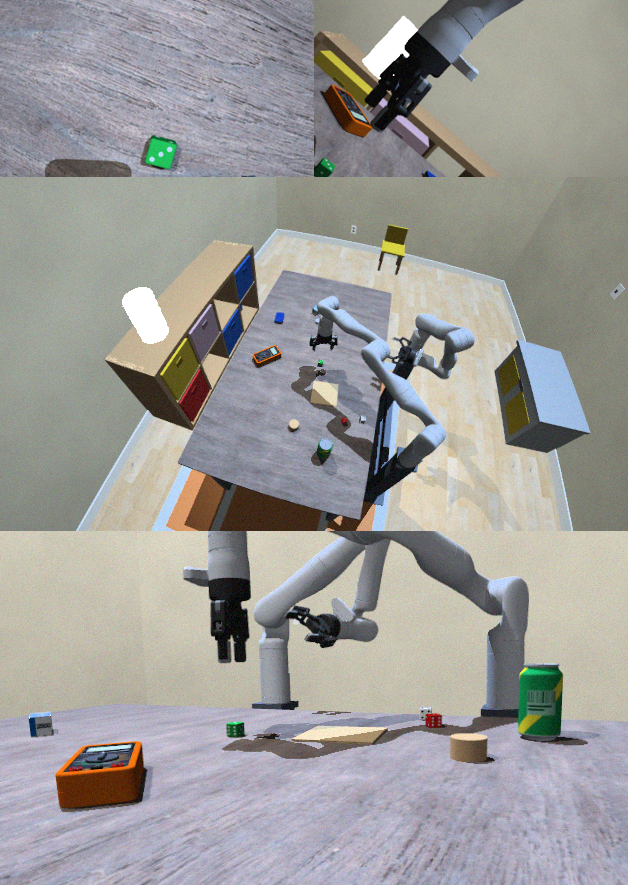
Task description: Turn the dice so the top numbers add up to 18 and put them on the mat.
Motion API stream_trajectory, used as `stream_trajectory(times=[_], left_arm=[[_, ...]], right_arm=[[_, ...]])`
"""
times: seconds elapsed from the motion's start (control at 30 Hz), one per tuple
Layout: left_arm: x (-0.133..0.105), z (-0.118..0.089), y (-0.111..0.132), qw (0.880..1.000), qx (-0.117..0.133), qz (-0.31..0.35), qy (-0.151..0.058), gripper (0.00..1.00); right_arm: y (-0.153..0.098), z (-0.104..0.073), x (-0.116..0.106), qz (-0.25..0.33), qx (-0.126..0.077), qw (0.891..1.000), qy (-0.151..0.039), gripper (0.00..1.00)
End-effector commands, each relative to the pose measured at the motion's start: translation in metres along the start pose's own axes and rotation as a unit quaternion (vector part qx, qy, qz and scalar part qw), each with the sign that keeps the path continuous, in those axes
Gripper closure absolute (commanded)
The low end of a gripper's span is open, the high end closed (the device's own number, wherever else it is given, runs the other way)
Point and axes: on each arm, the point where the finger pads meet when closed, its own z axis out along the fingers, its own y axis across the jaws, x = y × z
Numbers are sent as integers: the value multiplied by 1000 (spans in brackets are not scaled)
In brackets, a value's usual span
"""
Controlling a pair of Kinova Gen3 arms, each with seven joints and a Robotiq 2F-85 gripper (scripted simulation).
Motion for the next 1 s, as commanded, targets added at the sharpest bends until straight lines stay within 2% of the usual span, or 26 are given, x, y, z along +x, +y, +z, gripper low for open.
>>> stream_trajectory(times=[0.0, 0.13, 0.33, 0.47, 0.57, 0.87, 0.9, 0.97], left_arm=[[1, 1, 0, 999, 2, -42, 1, 2], [1, 5, 0, 994, 1, -107, 1, 2], [2, 10, -1, 981, 1, -194, 1, 2], [2, 15, -1, 964, 1, -265, 1, 2], [2, 15, -1, 964, 1, -265, 1, 2], [2, 24, -2, 911, 1, -413, 2, 2], [2, 25, -2, 910, 1, -414, 2, 2], [2, 26, -2, 897, 1, -442, 2, 2]], right_arm=[[0, 0, 0, 1, 0, 1000, 0, 2], [0, 0, 0, 1, 0, 1000, 0, 2], [0, 0, 0, 1, 0, 1000, 0, 2], [0, 0, 0, 1, 0, 1000, 0, 2], [0, 0, 0, 1, 0, 1000, 0, 2], [0, 0, 0, 1, 0, 1000, 0, 2], [0, 0, 0, 1, 0, 1000, 0, 2], [0, 0, 0, 1, 0, 1000, 0, 2]])
